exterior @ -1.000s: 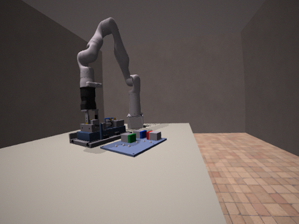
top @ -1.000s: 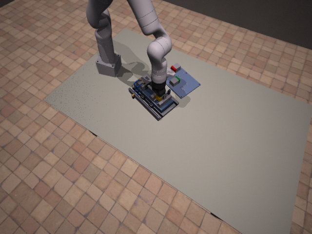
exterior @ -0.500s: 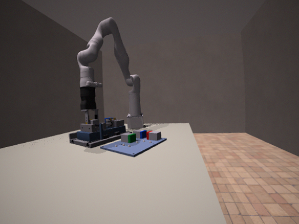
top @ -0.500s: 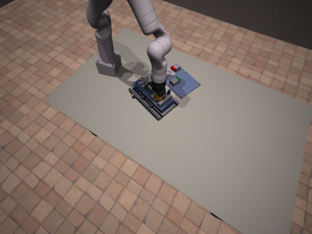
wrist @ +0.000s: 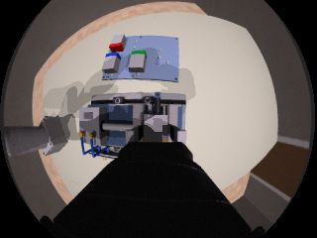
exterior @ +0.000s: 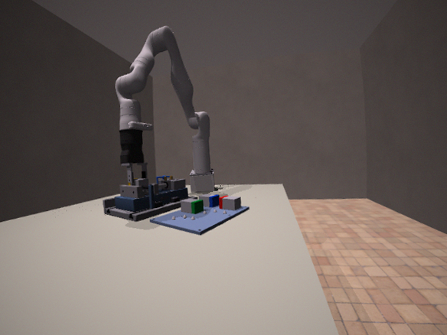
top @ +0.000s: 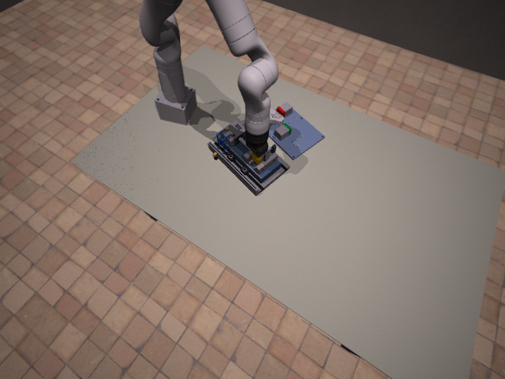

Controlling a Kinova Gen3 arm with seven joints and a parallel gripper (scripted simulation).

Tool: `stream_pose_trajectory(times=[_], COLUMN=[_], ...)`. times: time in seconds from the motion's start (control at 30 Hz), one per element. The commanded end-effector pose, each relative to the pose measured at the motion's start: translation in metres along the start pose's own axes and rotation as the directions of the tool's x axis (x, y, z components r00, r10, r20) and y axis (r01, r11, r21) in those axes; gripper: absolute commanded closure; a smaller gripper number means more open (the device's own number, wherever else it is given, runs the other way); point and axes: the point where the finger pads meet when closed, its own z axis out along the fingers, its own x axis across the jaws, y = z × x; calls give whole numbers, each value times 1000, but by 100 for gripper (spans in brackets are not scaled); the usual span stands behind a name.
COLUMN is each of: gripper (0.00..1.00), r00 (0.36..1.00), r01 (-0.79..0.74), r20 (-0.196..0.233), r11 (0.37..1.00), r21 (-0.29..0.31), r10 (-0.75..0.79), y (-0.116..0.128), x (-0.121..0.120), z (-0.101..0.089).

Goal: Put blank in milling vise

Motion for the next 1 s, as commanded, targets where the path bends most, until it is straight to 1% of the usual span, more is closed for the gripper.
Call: stream_pose_trajectory(times=[0.0,0.97], gripper=[0,0], r00=[1000,1000], r01=[-9,-4], r20=[0,-1], r11=[1000,1000], r21=[0,0], r10=[9,4], y=[0,0], x=[0,0], z=[-3,-4])
